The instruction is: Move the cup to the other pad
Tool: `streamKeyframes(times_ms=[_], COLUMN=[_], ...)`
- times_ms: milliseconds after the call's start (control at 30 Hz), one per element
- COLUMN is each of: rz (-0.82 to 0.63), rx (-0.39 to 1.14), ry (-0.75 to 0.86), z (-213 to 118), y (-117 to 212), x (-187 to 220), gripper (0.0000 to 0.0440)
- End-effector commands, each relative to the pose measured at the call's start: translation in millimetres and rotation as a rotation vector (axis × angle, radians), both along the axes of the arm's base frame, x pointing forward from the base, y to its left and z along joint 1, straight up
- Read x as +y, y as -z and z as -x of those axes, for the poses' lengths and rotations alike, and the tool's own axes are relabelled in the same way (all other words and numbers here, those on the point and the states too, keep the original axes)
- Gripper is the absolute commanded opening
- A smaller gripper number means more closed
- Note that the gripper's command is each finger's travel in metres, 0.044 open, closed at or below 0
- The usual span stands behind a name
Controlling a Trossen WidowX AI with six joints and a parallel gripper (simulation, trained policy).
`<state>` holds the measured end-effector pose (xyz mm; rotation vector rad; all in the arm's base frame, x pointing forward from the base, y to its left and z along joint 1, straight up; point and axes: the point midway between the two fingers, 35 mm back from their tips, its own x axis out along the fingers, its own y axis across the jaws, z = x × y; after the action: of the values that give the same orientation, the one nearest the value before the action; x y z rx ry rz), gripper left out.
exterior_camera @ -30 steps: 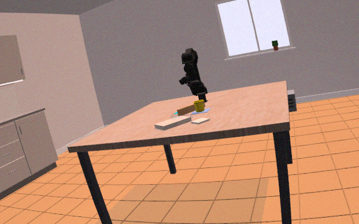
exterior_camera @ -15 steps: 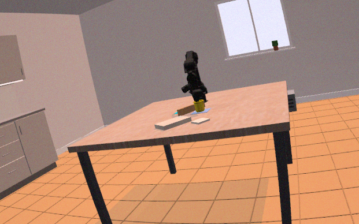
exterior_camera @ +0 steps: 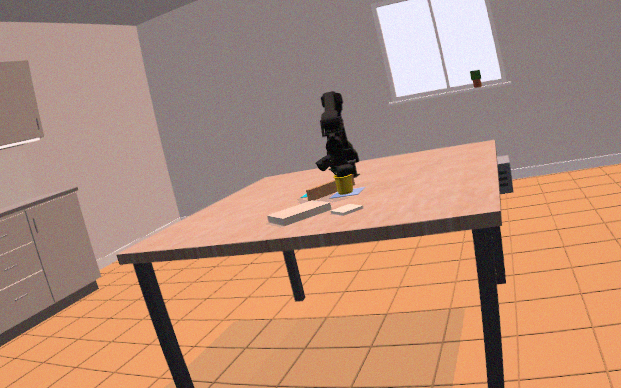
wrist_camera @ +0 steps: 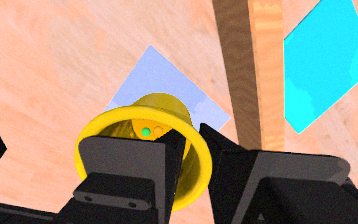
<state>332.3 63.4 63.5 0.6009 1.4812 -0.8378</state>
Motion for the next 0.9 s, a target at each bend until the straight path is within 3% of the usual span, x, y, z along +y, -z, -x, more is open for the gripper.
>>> streamKeyframes(times_ms=[0,867], rz=[0.011,-0.018], rx=[0.009,-0.091], ry=[-0.006,0.140], z=[3,18], y=[0,-68], x=[-4,-43], gripper=[0.0023,0.0023])
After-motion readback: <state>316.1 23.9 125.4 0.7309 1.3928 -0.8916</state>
